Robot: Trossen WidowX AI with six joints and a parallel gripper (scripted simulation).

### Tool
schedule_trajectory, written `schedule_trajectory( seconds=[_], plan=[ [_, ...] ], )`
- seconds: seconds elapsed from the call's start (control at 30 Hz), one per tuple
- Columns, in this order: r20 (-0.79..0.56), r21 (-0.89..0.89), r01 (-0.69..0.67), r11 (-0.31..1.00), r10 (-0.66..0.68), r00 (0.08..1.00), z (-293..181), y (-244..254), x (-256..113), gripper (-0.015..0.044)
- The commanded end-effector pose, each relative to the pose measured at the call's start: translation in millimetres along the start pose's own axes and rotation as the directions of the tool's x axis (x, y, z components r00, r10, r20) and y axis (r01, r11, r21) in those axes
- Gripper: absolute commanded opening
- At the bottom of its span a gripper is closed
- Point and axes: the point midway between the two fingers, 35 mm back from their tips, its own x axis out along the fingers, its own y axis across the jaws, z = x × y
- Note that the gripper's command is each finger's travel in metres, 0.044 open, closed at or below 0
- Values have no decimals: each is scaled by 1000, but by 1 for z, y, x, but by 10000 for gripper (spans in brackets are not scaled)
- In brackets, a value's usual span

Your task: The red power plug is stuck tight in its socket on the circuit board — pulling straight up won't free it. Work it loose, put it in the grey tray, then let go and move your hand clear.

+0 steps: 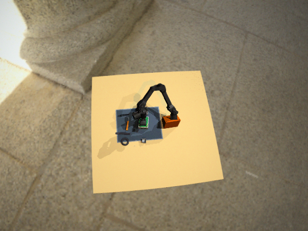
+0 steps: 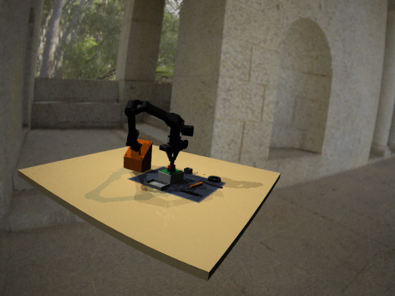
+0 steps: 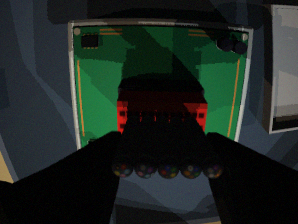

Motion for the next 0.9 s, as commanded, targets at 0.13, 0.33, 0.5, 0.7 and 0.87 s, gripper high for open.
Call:
schedule_trajectory(
  seconds=[0.13,0.33,0.5,0.7,0.87],
  plan=[
    [16,-4,-119,993,119,993,0,-10,-11,0],
    [18,-1,21,1000,-21,1000,0,2,-12,0],
    [17,1,139,990,-139,990,-1,12,-14,0],
    [17,0,94,996,-94,995,0,9,-15,0],
    [16,-2,-51,999,51,999,0,-4,-17,0]
  ],
)
